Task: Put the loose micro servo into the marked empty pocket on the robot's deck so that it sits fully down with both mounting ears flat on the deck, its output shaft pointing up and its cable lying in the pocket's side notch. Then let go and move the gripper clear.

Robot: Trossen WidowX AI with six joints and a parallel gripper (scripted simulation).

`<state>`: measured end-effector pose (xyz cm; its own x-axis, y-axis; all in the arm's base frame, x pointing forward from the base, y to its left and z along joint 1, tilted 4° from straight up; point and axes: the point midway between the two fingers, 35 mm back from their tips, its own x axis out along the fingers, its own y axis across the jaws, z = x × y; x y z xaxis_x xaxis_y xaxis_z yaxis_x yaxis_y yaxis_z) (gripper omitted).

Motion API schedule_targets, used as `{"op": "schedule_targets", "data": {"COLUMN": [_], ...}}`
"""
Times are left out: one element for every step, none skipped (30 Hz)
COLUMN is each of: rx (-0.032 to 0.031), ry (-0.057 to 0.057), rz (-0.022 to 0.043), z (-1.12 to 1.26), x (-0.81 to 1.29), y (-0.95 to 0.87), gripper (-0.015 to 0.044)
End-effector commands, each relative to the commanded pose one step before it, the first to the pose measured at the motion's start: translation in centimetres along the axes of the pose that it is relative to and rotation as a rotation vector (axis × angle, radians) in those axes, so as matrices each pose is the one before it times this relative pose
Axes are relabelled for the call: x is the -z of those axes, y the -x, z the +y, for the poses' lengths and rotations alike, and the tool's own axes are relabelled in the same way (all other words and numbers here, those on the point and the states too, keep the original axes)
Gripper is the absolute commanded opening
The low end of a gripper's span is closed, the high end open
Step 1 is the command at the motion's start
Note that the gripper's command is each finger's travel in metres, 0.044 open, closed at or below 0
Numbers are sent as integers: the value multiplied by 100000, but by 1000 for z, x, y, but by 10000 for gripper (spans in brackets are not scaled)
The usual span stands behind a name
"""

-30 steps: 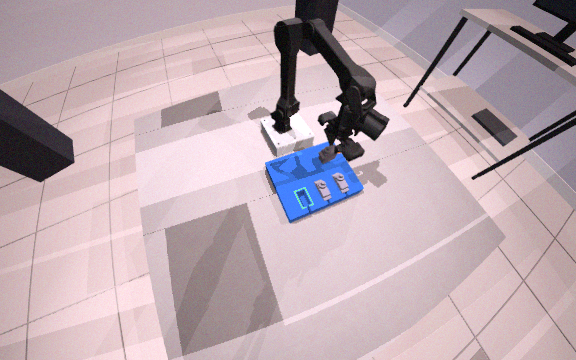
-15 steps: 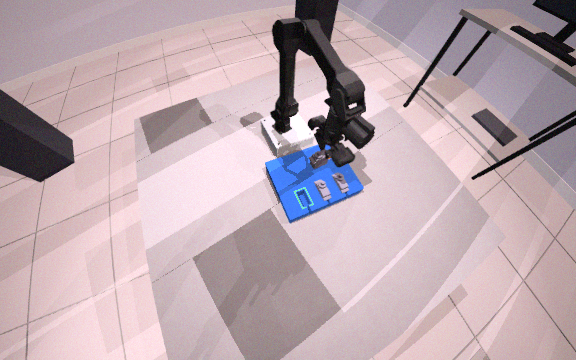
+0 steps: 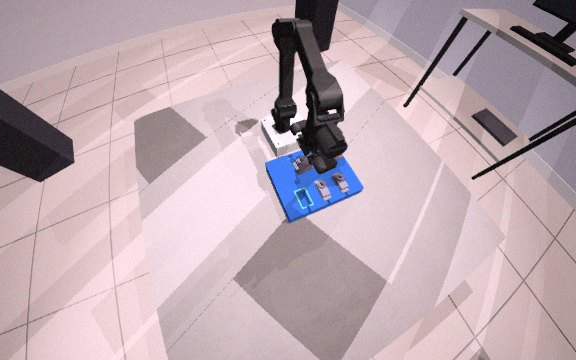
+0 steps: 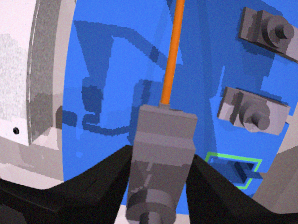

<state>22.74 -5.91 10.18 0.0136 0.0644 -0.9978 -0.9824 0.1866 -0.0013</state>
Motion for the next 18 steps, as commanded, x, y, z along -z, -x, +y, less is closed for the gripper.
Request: {"op": "schedule_targets", "data": {"rx": [-483, -5, -6, -5, -6, -6, -8, -9, -8, -5, -2, 0, 0, 0, 0, 0, 1, 1], "ry": [135, -1, -1, -1, -1, -1, -1, -1, -1, 0, 0, 0, 0, -573, -1121, -1671, -2227, -2789], "rz": [605, 44, 42, 44, 43, 43, 38, 36, 28, 16, 5, 0, 0, 0, 0, 0, 0, 0], "z": [245, 28, 34, 28, 35, 34, 20, 28, 28, 20, 7, 0, 0, 0, 0, 0, 0, 0], "x": [1882, 420, 420, 422, 423, 425, 428, 429, 350, 212, 71, 0, 0, 0, 0, 0, 0, 0], "y": [-25, 0, -1, 0, -1, 0, 1, 0, 0, 0, 0, 0, 0, 0, 0, 0, 0, 0], "gripper": [0, 0, 0, 0, 0, 0, 0, 0, 0, 0, 0, 0, 0, 0, 0, 0, 0, 0]}}
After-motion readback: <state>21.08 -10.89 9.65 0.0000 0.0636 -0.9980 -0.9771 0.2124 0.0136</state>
